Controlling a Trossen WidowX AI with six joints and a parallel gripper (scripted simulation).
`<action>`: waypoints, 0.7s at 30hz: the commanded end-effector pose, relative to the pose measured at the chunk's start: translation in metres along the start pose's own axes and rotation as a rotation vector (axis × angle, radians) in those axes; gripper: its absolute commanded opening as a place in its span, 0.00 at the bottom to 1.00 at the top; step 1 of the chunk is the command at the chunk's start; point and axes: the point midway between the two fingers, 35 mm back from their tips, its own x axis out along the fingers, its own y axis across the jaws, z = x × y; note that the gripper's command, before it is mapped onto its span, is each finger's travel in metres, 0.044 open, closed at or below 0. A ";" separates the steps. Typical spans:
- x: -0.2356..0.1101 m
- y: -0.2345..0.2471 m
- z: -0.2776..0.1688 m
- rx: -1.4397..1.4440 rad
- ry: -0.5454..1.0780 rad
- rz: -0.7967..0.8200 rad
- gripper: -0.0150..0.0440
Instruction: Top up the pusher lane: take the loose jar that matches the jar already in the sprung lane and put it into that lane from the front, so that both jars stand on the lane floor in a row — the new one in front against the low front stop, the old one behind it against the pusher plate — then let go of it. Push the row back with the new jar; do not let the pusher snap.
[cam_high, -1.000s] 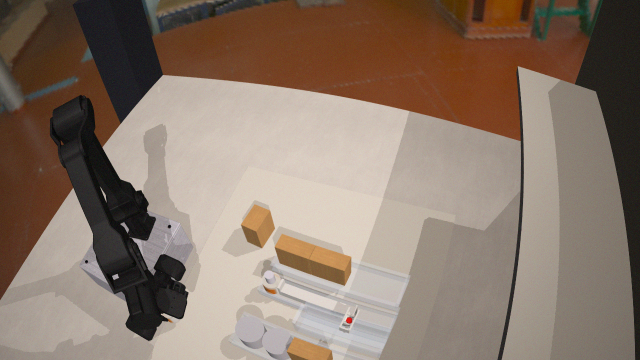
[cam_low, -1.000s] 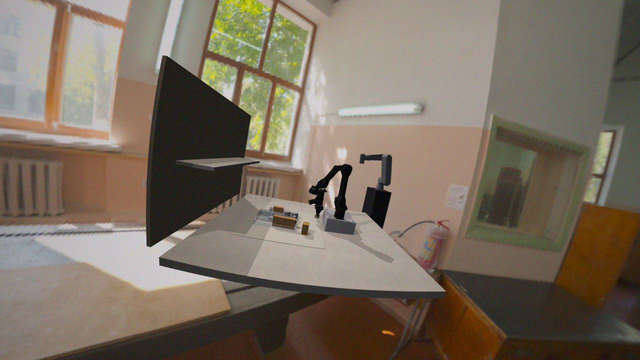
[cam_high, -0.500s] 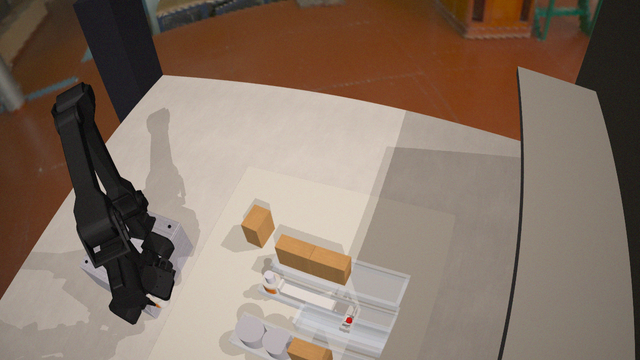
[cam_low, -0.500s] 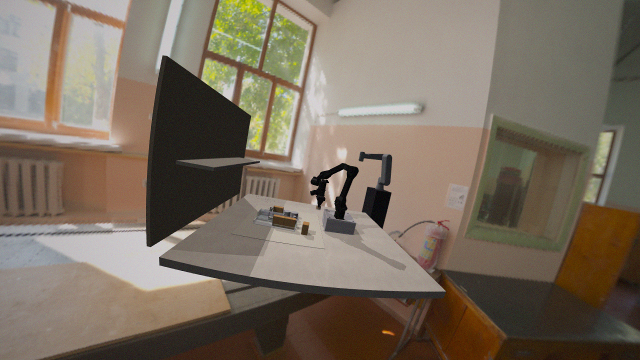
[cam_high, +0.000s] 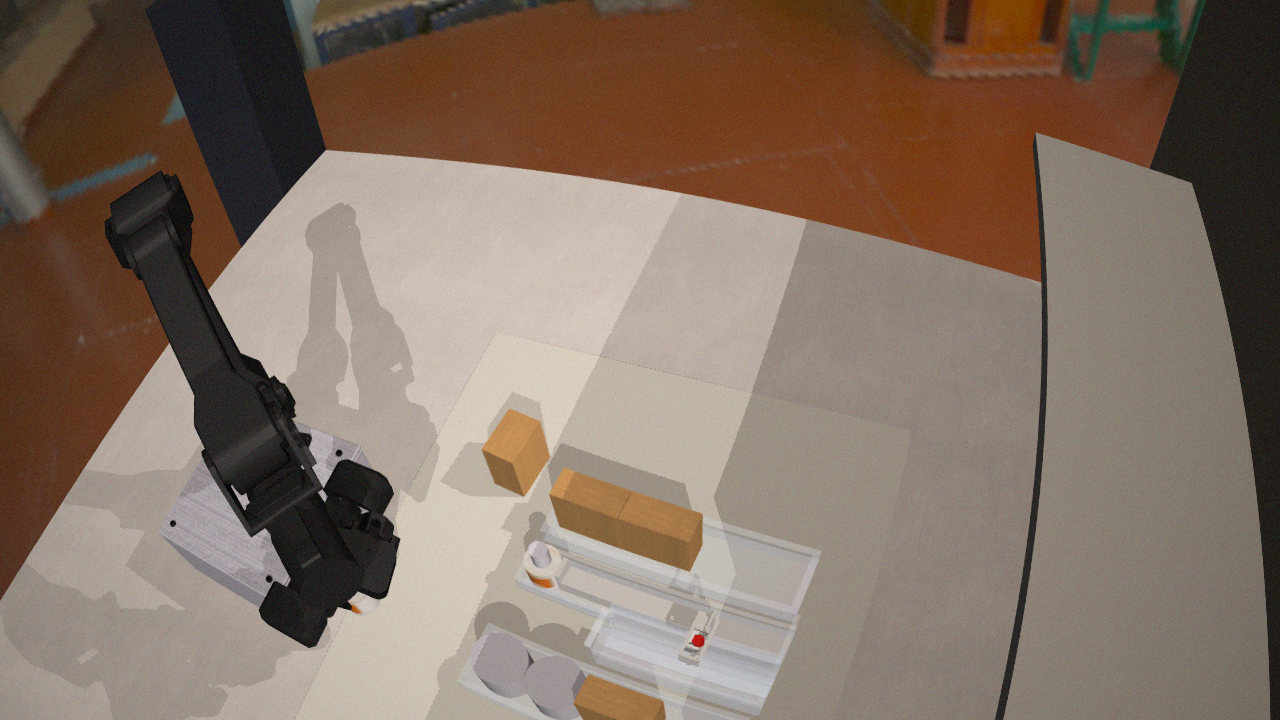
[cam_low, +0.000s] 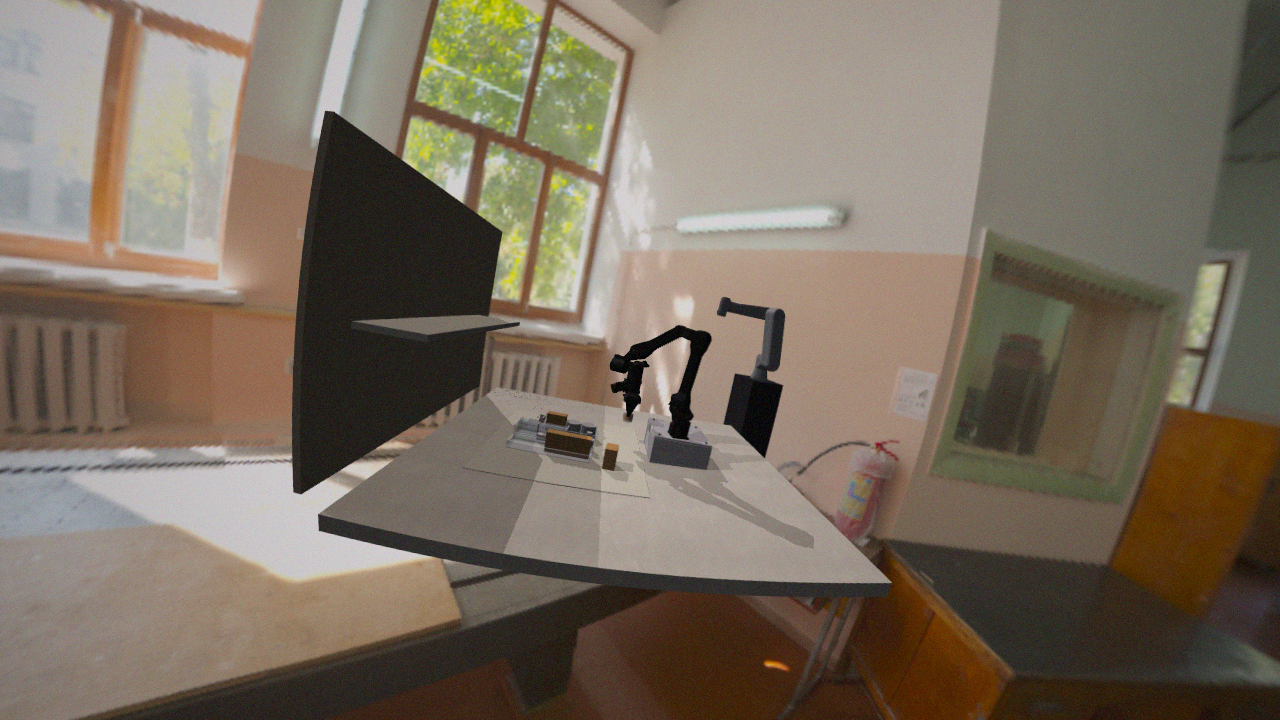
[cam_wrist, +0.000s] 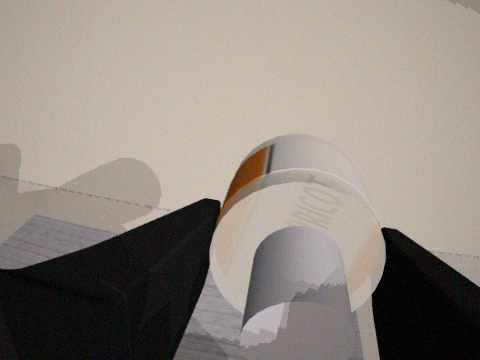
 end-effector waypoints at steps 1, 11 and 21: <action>0.002 0.010 0.015 0.005 -0.007 0.003 0.25; 0.012 0.043 0.046 0.022 -0.011 0.006 0.25; 0.023 0.083 0.071 0.039 -0.014 0.010 0.25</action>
